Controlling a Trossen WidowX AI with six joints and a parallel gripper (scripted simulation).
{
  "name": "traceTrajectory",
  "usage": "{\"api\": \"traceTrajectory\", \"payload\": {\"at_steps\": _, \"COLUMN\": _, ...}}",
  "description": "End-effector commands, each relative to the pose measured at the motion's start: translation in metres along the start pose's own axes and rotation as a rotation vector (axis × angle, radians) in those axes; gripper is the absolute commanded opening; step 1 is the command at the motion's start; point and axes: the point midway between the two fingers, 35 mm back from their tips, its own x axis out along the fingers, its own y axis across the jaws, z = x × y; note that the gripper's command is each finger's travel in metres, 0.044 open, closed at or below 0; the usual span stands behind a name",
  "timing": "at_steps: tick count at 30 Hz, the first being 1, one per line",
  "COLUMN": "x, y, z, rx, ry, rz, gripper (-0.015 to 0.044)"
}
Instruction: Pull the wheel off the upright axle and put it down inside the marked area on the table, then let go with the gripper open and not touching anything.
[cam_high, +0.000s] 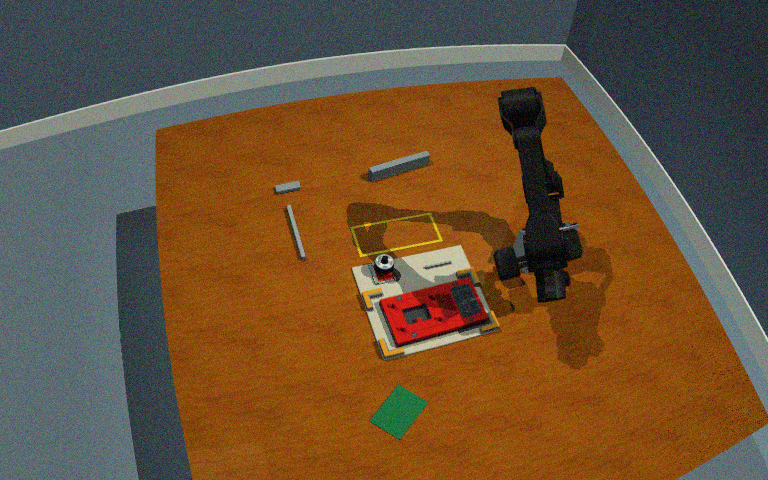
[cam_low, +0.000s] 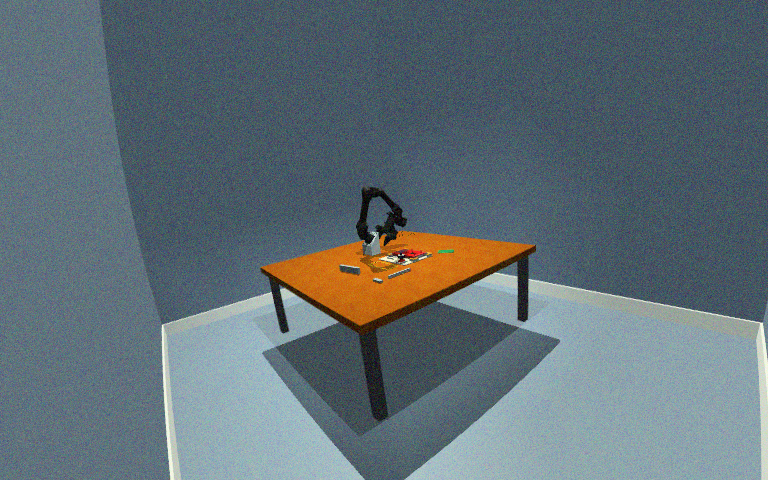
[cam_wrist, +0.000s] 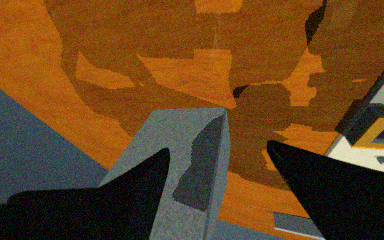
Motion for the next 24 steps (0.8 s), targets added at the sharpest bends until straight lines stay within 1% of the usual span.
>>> {"api": "traceTrajectory", "payload": {"at_steps": 1, "x": -0.001, "y": 0.000, "z": 0.001, "rx": 0.003, "ry": -0.005, "rz": 0.003, "gripper": 0.0374}}
{"api": "traceTrajectory", "payload": {"at_steps": 4, "x": -0.008, "y": -0.007, "z": 0.008, "rx": 0.050, "ry": -0.082, "rz": 0.044, "gripper": 0.0300}}
{"api": "traceTrajectory", "payload": {"at_steps": 10, "x": -0.033, "y": -0.039, "z": 0.017, "rx": 0.209, "ry": -0.202, "rz": 0.054, "gripper": 0.0300}}
{"api": "traceTrajectory", "payload": {"at_steps": 14, "x": -0.054, "y": -0.073, "z": 0.018, "rx": 0.365, "ry": -0.288, "rz": 0.053, "gripper": 0.0300}}
{"api": "traceTrajectory", "payload": {"at_steps": 20, "x": -0.080, "y": -0.131, "z": 0.004, "rx": 0.633, "ry": -0.404, "rz": 0.059, "gripper": 0.0300}}
{"api": "traceTrajectory", "payload": {"at_steps": 24, "x": -0.089, "y": -0.162, "z": -0.012, "rx": 0.787, "ry": -0.471, "rz": 0.101, "gripper": 0.0300}}
